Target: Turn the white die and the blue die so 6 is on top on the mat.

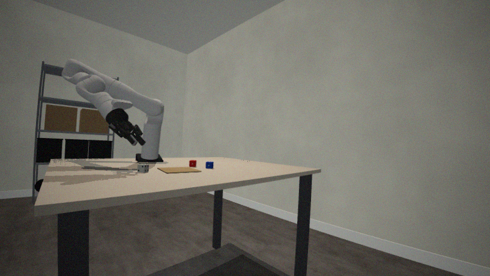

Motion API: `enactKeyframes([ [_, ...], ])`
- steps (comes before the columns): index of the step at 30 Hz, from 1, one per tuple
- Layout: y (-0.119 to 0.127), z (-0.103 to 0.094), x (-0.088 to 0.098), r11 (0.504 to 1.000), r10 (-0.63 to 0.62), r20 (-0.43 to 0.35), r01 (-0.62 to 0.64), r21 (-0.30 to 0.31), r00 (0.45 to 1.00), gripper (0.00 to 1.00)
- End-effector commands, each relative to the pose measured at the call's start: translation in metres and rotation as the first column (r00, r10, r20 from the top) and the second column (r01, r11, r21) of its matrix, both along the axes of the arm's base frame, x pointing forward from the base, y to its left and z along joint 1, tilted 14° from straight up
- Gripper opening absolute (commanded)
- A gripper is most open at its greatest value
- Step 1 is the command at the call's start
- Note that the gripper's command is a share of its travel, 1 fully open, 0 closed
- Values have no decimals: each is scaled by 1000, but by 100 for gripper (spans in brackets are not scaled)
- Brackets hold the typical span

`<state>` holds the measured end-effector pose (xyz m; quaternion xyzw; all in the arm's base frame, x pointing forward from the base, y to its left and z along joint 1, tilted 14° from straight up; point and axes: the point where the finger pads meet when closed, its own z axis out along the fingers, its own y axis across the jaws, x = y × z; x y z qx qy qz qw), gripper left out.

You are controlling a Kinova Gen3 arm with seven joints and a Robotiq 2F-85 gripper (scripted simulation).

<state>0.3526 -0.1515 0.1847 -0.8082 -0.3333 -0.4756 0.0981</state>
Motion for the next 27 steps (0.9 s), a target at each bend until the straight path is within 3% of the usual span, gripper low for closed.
enactKeyframes([
  [1, 4, 2, 1, 997, 3, -58, -8, -80, 998, 46],
  [9, 11, 9, 7, 976, -57, -211, 10, -219, 976, 46],
  [17, 21, 17, 15, 920, -158, -404, -14, -392, 901, 46],
  [19, 21, 17, 15, 920, -158, -404, -14, -392, 901, 46],
  [27, 26, 23, 19, 869, -238, -499, -47, -493, 833, 46],
])
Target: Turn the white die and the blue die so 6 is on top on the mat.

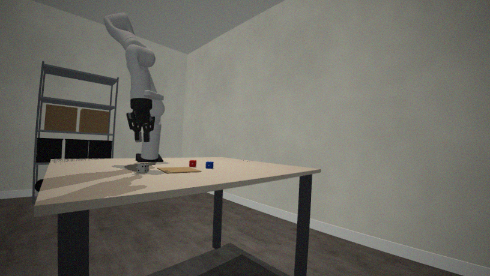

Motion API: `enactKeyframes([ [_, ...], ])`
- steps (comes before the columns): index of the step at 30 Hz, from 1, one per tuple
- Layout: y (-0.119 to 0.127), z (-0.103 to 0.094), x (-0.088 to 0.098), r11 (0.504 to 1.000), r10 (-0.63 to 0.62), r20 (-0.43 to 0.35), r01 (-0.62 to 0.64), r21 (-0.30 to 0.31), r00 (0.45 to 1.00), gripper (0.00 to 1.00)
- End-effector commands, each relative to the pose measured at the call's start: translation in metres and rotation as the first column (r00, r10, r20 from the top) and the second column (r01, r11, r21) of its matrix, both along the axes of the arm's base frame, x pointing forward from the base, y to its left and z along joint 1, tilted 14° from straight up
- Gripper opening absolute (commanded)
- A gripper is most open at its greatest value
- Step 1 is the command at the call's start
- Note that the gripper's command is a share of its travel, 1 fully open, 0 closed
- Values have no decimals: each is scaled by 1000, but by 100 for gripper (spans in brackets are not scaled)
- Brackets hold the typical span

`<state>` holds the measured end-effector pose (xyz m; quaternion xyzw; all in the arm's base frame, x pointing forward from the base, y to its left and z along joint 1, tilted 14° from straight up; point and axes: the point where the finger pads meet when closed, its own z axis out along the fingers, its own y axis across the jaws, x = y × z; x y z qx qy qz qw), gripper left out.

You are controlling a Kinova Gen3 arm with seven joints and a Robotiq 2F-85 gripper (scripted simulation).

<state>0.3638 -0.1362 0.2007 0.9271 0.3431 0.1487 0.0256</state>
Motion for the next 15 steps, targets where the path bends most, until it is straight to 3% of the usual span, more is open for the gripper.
enactKeyframes([
  [1, 11, 7, 8, 998, 21, -29, -22, -54, 999, 46],
  [14, 13, 10, 9, 996, 10, -60, -16, -85, 998, 46],
  [15, 13, 10, 9, 996, 10, -60, -16, -85, 998, 100],
])
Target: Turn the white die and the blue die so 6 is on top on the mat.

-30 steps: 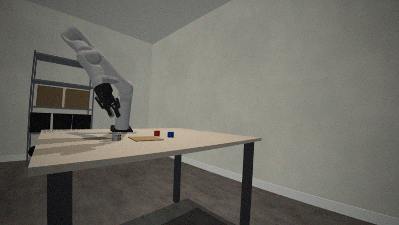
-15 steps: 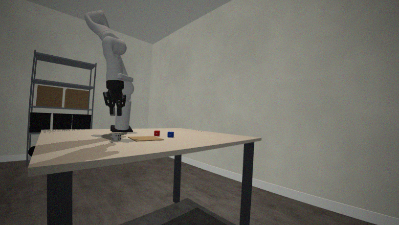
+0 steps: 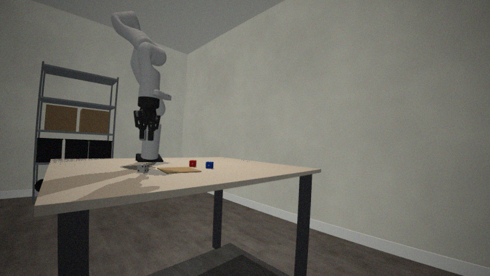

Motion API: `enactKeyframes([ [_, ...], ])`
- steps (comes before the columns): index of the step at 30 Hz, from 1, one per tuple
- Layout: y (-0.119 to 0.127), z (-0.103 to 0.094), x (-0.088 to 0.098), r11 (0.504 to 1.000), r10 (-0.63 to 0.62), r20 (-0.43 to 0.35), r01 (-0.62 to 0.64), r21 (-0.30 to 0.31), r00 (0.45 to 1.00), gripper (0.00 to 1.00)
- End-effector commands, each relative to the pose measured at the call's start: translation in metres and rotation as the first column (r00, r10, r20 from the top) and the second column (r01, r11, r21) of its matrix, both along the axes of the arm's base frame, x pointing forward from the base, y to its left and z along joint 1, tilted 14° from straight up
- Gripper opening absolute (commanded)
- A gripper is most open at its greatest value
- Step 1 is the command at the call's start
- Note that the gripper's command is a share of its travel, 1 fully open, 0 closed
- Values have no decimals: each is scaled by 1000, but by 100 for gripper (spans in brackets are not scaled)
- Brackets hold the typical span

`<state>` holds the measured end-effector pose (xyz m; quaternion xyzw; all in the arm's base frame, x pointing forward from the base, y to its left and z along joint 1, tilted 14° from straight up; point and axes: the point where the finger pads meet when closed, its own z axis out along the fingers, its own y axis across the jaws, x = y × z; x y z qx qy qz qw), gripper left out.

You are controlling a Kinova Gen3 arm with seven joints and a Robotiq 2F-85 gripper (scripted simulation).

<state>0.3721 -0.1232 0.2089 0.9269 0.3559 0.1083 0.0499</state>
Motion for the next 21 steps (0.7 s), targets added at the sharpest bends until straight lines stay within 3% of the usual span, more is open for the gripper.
enactKeyframes([
  [1, 0, 2, 1, 1000, -1, -1, 1, -9, 1000, 100],
  [14, 0, 2, 1, 1000, 3, -1, -3, -10, 1000, 100],
  [21, 0, 0, 0, 997, 71, -9, -71, -24, 997, 100],
])
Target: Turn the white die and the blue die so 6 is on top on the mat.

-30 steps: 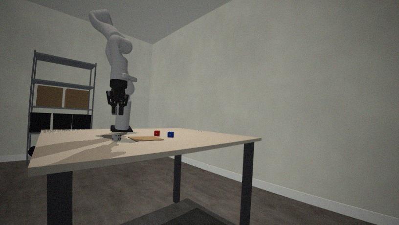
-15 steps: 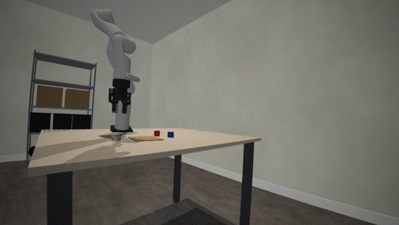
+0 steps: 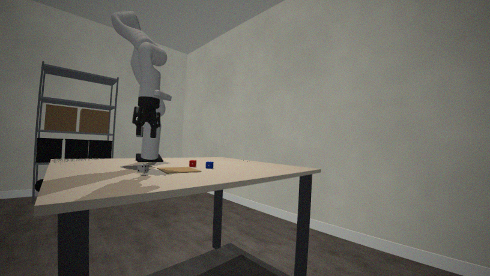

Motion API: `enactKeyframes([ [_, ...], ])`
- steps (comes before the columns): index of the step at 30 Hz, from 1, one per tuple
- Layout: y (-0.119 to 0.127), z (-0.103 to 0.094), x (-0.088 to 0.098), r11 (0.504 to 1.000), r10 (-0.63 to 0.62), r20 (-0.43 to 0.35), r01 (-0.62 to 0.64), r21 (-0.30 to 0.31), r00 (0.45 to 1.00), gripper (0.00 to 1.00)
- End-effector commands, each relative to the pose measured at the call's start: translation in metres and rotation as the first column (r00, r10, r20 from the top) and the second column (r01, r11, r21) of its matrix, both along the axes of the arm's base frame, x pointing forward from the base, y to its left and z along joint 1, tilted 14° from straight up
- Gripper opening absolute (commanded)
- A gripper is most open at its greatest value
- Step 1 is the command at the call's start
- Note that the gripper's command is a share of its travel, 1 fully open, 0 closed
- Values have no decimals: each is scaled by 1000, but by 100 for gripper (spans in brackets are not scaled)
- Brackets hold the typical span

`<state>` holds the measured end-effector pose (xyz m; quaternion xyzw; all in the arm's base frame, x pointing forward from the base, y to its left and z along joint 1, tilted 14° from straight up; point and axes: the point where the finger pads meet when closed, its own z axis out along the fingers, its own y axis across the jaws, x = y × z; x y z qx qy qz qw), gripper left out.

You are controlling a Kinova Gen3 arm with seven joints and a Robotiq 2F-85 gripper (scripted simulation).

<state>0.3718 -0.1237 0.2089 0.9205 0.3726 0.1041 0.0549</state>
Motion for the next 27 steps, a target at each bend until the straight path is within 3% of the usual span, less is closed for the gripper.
enactKeyframes([
  [1, 1, -1, 0, 998, 55, -6, -56, -11, 998, 100],
  [8, 1, -5, -3, 982, 185, -20, -186, -37, 982, 100],
  [13, 2, -9, -5, 928, 364, -43, -366, -70, 930, 100],
  [17, 2, -14, -7, 845, 521, -67, -526, -99, 851, 100],
  [22, 1, -18, -8, 691, 703, -102, -710, -135, 704, 100],
  [24, 1, -18, -8, 691, 703, -102, -710, -135, 704, 100],
  [27, 0, -21, -8, 580, 792, -125, -800, -154, 598, 100],
])
